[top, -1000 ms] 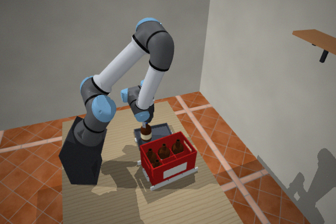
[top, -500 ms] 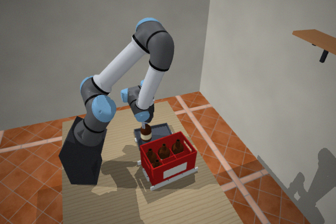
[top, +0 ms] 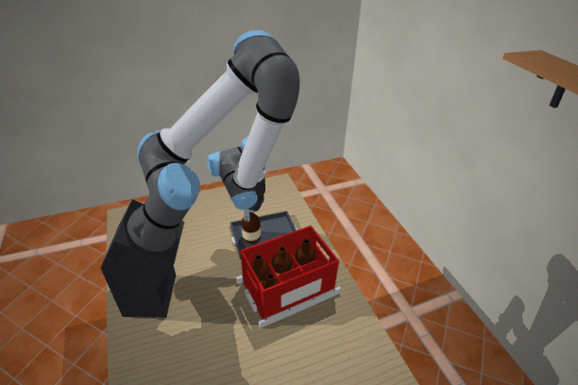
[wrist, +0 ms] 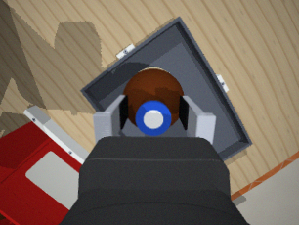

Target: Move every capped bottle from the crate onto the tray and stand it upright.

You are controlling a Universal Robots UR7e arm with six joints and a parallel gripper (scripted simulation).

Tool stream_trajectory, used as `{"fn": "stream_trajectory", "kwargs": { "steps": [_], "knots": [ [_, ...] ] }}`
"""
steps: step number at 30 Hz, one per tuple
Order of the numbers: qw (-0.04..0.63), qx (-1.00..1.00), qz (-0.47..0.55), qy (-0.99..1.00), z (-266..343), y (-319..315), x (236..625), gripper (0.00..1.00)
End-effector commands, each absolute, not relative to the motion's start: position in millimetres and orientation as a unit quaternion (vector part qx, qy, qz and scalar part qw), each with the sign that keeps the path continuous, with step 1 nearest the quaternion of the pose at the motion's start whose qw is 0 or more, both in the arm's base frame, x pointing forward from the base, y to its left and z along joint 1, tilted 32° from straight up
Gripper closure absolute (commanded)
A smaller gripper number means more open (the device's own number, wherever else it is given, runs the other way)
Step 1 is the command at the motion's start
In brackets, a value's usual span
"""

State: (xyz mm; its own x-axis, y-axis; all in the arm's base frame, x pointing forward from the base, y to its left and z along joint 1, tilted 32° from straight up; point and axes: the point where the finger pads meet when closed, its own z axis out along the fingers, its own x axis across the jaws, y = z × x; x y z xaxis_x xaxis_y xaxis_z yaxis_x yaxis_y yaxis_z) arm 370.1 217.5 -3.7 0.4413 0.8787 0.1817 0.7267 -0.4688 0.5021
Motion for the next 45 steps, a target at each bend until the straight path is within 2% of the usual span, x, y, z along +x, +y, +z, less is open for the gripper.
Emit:
{"fn": "stream_trajectory", "kwargs": {
  "steps": [1, 36, 45],
  "knots": [
    [0.178, 0.830, 0.214, 0.484, -3.4, 217.7, 370.1, 0.00],
    [0.178, 0.830, 0.214, 0.484, -3.4, 217.7, 370.1, 0.00],
    [0.178, 0.830, 0.214, 0.483, 22.0, 220.4, 354.3, 0.00]
  ]
}}
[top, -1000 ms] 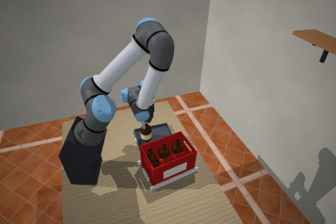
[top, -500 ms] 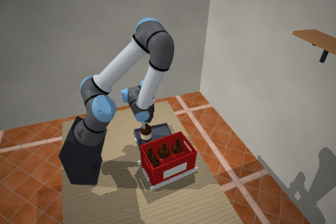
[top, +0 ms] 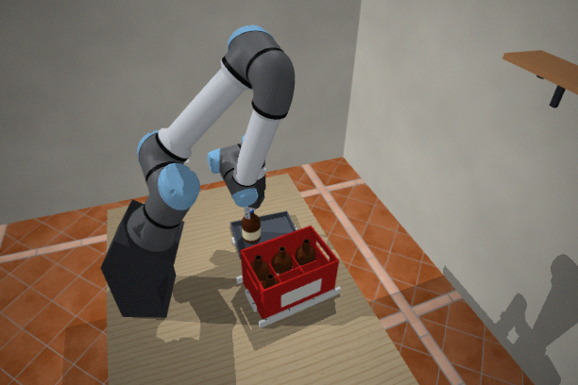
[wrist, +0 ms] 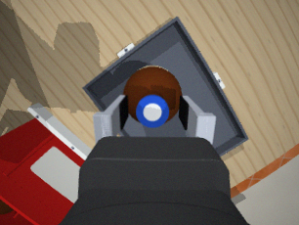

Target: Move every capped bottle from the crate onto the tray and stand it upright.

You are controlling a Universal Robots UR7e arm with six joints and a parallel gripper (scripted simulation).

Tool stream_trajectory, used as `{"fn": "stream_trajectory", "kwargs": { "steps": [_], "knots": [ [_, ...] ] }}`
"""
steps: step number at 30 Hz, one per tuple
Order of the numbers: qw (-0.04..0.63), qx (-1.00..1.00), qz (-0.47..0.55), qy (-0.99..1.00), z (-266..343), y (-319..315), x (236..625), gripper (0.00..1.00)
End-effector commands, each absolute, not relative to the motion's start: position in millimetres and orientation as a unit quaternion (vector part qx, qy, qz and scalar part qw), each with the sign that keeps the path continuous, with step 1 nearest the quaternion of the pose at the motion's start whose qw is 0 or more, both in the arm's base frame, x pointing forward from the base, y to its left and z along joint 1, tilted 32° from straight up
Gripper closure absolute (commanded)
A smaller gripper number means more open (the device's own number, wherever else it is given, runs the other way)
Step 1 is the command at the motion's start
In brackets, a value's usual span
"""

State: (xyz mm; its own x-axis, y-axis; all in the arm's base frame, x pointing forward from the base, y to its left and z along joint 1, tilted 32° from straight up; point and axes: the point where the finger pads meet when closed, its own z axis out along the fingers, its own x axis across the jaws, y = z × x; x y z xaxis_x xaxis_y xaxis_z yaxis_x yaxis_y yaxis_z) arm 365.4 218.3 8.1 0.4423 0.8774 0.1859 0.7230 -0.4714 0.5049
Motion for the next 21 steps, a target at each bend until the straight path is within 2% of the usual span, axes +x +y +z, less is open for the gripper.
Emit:
{"fn": "stream_trajectory", "kwargs": {
  "steps": [1, 21],
  "knots": [
    [0.178, 0.830, 0.214, 0.483, 24.8, 220.7, 352.5, 0.00],
    [0.179, 0.830, 0.215, 0.482, 44.3, 222.7, 339.1, 0.00]
  ]
}}
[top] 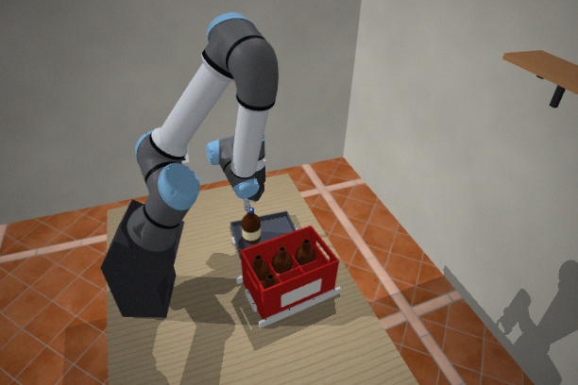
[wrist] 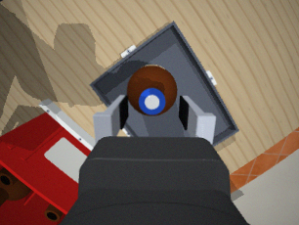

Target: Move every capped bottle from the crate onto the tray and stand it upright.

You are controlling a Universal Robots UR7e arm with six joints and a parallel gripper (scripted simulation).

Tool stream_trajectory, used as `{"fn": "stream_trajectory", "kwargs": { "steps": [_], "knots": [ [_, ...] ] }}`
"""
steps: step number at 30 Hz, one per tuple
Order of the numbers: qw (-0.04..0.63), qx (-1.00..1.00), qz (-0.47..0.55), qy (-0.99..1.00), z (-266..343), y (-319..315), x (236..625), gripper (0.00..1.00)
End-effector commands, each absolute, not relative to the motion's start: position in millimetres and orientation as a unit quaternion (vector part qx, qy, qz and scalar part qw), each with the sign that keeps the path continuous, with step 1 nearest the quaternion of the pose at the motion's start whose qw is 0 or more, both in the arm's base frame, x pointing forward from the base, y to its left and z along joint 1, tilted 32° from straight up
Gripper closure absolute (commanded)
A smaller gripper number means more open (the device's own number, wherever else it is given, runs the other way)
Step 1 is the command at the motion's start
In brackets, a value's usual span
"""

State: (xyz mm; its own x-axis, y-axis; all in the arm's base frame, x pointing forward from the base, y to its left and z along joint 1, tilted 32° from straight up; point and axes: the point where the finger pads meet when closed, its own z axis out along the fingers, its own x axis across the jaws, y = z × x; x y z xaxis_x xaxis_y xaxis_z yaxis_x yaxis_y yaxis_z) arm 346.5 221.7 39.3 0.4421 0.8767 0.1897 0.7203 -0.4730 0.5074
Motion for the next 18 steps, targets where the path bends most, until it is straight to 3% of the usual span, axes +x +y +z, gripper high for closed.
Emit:
{"fn": "stream_trajectory", "kwargs": {
  "steps": [1, 18],
  "knots": [
    [0.179, 0.830, 0.215, 0.482, 45.4, 222.7, 338.1, 0.00],
    [0.179, 0.830, 0.214, 0.482, 47.7, 223.0, 335.4, 0.00]
  ]
}}
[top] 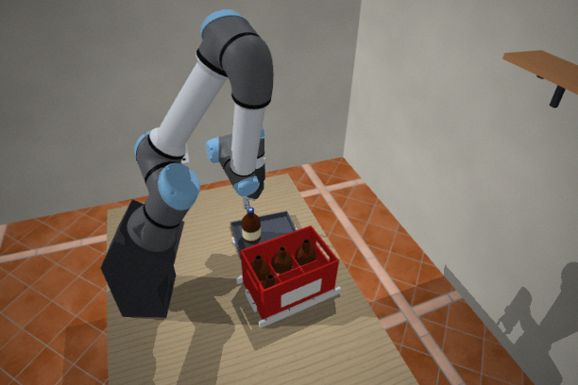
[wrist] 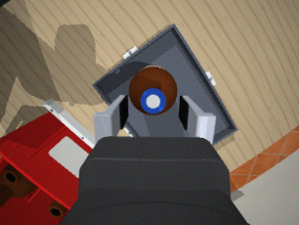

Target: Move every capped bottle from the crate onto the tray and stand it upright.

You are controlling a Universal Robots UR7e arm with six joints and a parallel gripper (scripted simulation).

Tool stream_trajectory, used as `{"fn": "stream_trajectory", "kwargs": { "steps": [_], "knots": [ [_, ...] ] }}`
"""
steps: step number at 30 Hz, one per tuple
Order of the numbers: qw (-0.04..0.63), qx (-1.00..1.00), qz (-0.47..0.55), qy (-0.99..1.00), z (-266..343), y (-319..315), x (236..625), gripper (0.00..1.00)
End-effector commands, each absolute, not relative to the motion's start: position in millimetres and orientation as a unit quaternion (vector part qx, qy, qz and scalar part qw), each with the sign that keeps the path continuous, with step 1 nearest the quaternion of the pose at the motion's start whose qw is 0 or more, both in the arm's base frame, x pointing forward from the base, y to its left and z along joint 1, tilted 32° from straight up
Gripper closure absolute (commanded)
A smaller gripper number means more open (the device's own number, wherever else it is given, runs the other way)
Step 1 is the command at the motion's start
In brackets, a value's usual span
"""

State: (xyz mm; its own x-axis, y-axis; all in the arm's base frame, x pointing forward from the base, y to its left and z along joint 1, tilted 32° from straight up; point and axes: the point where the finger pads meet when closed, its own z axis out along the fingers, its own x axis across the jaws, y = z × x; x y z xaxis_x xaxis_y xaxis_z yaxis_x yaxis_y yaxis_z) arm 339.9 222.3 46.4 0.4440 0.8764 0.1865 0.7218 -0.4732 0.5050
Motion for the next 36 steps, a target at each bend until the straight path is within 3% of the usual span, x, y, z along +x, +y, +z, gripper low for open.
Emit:
{"fn": "stream_trajectory", "kwargs": {
  "steps": [1, 36],
  "knots": [
    [0.178, 0.830, 0.214, 0.482, 47.9, 223.0, 334.8, 0.00],
    [0.179, 0.830, 0.216, 0.481, 115.2, 230.1, 296.3, 0.00]
  ]
}}
